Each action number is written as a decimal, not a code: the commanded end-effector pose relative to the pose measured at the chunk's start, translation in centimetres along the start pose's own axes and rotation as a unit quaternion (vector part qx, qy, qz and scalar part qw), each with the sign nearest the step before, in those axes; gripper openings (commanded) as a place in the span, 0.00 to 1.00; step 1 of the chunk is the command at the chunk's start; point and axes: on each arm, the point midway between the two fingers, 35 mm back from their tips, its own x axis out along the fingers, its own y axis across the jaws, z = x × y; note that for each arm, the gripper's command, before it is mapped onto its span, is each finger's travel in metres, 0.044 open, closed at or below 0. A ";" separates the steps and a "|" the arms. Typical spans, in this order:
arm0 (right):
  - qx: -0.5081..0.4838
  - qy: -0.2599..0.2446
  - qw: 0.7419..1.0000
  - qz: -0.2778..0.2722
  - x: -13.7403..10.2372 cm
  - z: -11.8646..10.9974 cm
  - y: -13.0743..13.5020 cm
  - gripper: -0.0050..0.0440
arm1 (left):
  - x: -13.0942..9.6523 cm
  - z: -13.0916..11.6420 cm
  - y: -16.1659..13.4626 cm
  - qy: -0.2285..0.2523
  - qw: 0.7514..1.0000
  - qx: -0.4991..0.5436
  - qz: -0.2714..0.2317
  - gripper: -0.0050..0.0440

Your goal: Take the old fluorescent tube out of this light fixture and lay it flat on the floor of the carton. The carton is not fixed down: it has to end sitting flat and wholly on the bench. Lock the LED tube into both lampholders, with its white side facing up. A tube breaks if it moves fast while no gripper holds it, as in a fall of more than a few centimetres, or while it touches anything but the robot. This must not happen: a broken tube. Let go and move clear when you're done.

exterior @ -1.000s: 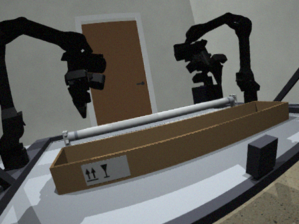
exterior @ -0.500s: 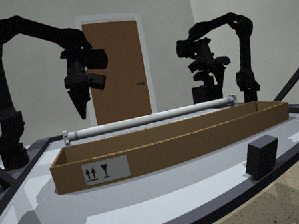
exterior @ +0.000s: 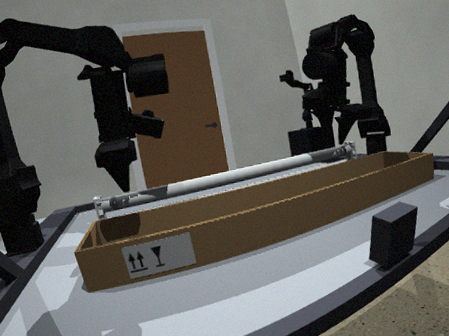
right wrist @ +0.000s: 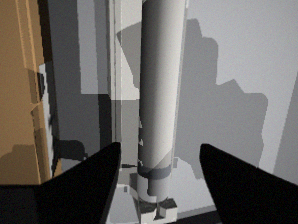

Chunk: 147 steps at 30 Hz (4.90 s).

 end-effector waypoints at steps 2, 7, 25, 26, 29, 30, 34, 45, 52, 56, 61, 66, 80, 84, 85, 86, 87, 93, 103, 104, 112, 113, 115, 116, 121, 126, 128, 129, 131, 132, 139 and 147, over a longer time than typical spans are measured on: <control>0.012 -0.012 0.998 -0.064 -0.4 0.6 1.0 0.57 | 0.3 0.0 -0.8 -0.003 0.998 -0.009 0.068 0.57; 0.011 -0.012 0.998 -0.067 -0.4 0.6 1.1 0.57 | 1.6 0.1 -0.6 -0.004 0.997 -0.010 0.071 0.56; 0.009 -0.005 0.998 -0.069 3.6 0.3 0.2 0.40 | 3.2 0.6 -0.4 -0.012 0.998 -0.012 0.067 0.27; 0.009 -0.007 0.998 -0.068 3.5 0.3 0.3 0.37 | 3.2 0.6 -0.4 -0.012 0.998 -0.012 0.067 0.24; 0.011 -0.011 0.998 -0.066 3.2 0.5 0.4 0.29 | 3.2 0.6 -0.4 -0.012 0.998 -0.012 0.067 0.13; 0.011 -0.011 0.998 -0.066 3.2 0.5 0.4 0.27 | 3.2 0.6 -0.4 -0.012 0.998 -0.012 0.067 0.10; 0.011 -0.011 0.998 -0.066 3.2 0.4 0.4 0.21 | 3.2 0.6 -0.4 -0.012 0.998 -0.012 0.067 0.20; 0.011 -0.011 1.000 -0.021 3.2 0.4 0.1 0.26 | 3.1 0.6 -0.1 -0.012 1.000 -0.011 0.022 0.26; 0.010 -0.012 0.999 0.052 3.2 0.4 -0.3 0.26 | 3.1 0.6 0.3 -0.013 0.999 -0.010 -0.051 0.26; 0.009 -0.012 0.995 0.100 3.2 0.4 -0.6 0.26 | 3.2 0.6 0.6 -0.013 0.995 -0.009 -0.099 0.26; 0.008 -0.013 0.987 0.160 3.3 0.4 -1.0 0.26 | 3.2 0.6 1.0 -0.013 0.987 -0.008 -0.158 0.26; 0.008 -0.013 0.981 0.194 3.4 0.4 -1.2 0.26 | 3.3 0.6 1.2 -0.014 0.981 -0.008 -0.193 0.26; 0.006 -0.014 0.949 0.314 3.8 0.3 -1.8 0.26 | 3.7 0.6 1.8 -0.015 0.950 -0.006 -0.313 0.26; 0.006 -0.014 0.948 0.318 3.8 0.3 -1.8 0.26 | 3.7 0.6 1.8 -0.015 0.948 -0.006 -0.317 0.26; 0.006 -0.014 0.948 0.318 3.8 0.3 -1.8 0.26 | 3.7 0.6 1.8 -0.015 0.948 -0.006 -0.317 0.26; 0.006 -0.014 0.948 0.318 3.8 0.3 -1.8 0.26 | 3.7 0.6 1.8 -0.015 0.948 -0.006 -0.317 0.26; 0.006 -0.014 0.948 0.318 3.8 0.3 -1.8 0.26 | 3.7 0.6 1.8 -0.015 0.948 -0.006 -0.317 0.26; 0.006 -0.014 0.948 0.318 3.8 0.3 -1.8 0.36 | 3.7 0.6 1.8 -0.015 0.948 -0.006 -0.317 0.35; 0.005 -0.024 0.949 0.314 1.4 0.5 -3.6 0.57 | 1.3 0.8 3.6 -0.024 0.950 -0.005 -0.313 0.57; 0.005 -0.023 0.949 0.313 0.8 0.5 -4.1 0.57 | 0.6 0.7 4.1 -0.024 0.950 -0.005 -0.311 0.57; 0.007 -0.014 0.949 0.314 -4.9 0.2 -8.6 0.57 | -5.4 0.3 8.7 -0.029 0.952 -0.009 -0.305 0.57; 0.008 -0.017 0.950 0.313 -5.4 0.2 -8.9 0.57 | -6.1 0.1 9.1 -0.038 0.953 -0.012 -0.300 0.57; 0.009 -0.018 0.950 0.312 -5.9 0.1 -9.2 0.57 | -6.3 0.0 9.0 -0.041 0.954 -0.013 -0.297 0.59; 0.009 -0.018 0.950 0.312 -5.9 0.1 -9.2 0.57 | -6.3 0.0 9.0 -0.041 0.954 -0.013 -0.297 0.59; 0.010 -0.020 0.949 0.313 -5.9 0.1 -9.2 0.57 | -5.7 -0.4 7.9 -0.050 0.958 -0.018 -0.280 0.59; 0.009 -0.022 0.950 0.313 -6.0 0.1 -9.2 0.57 | -5.0 -1.2 5.6 -0.097 0.970 -0.030 -0.222 0.59; 0.010 -0.020 0.949 0.313 -5.9 0.0 -9.1 0.57 | -4.7 -1.4 4.8 -0.114 0.972 -0.034 -0.201 0.59; 0.010 -0.020 0.949 0.313 -5.9 0.0 -9.1 0.57 | -4.5 -1.5 4.4 -0.122 0.973 -0.036 -0.191 0.59; 0.010 -0.020 0.949 0.313 -5.9 0.0 -9.1 0.57 | -4.2 -1.8 3.5 -0.139 0.975 -0.040 -0.170 0.59; 0.010 -0.019 0.949 0.314 -5.9 -0.1 -9.1 0.57 | -4.1 -1.9 3.2 -0.146 0.975 -0.042 -0.161 0.59; 0.010 -0.019 0.949 0.314 -5.9 -0.1 -9.1 0.57 | -3.6 -2.3 1.8 -0.176 0.975 -0.050 -0.127 0.59; 0.010 -0.019 0.949 0.314 -5.9 -0.1 -9.1 0.57 | -3.5 -2.3 1.5 -0.182 0.975 -0.052 -0.120 0.59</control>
